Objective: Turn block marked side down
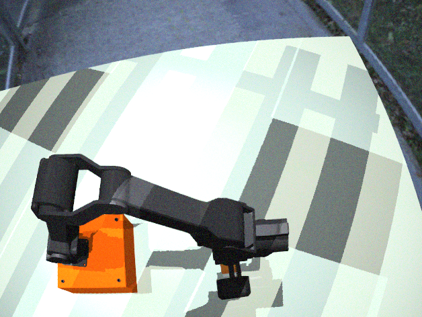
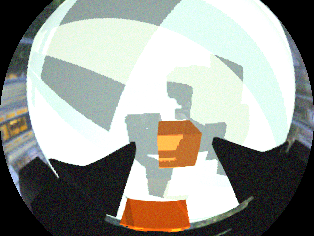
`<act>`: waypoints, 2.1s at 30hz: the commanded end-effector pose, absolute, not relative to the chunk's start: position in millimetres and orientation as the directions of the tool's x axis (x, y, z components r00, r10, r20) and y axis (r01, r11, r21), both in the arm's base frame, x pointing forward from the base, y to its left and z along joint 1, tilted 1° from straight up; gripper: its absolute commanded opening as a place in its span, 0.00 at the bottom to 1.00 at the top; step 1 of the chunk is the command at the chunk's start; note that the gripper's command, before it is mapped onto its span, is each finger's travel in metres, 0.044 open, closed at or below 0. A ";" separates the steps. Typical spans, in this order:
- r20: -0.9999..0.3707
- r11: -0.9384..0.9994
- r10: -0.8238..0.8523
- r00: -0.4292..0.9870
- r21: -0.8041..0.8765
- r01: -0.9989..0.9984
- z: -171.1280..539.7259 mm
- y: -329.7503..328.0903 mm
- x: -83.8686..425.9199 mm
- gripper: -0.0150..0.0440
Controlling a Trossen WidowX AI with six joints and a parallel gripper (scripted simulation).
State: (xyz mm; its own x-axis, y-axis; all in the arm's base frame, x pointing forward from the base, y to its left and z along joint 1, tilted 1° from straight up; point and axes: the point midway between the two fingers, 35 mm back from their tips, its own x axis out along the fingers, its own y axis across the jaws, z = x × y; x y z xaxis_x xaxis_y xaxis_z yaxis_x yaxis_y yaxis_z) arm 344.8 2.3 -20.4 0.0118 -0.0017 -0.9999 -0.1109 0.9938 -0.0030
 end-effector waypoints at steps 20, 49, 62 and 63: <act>-1.000 0.994 -0.005 0.008 -0.005 -0.105 -24.8 1.9 343.3 0.43; -0.978 0.995 0.020 0.208 -0.002 -0.102 -3.9 1.7 345.6 0.25; -0.913 0.995 0.040 0.406 -0.003 -0.103 -5.5 1.4 342.4 0.25; -0.906 0.995 0.041 0.421 -0.003 -0.103 -5.3 1.4 341.9 0.25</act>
State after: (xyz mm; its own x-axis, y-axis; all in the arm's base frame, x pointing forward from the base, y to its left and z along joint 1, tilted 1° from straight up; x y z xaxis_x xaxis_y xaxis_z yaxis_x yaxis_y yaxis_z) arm 343.8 1.7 -6.0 0.3720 0.0345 -0.9276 -0.0982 0.9952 -0.0024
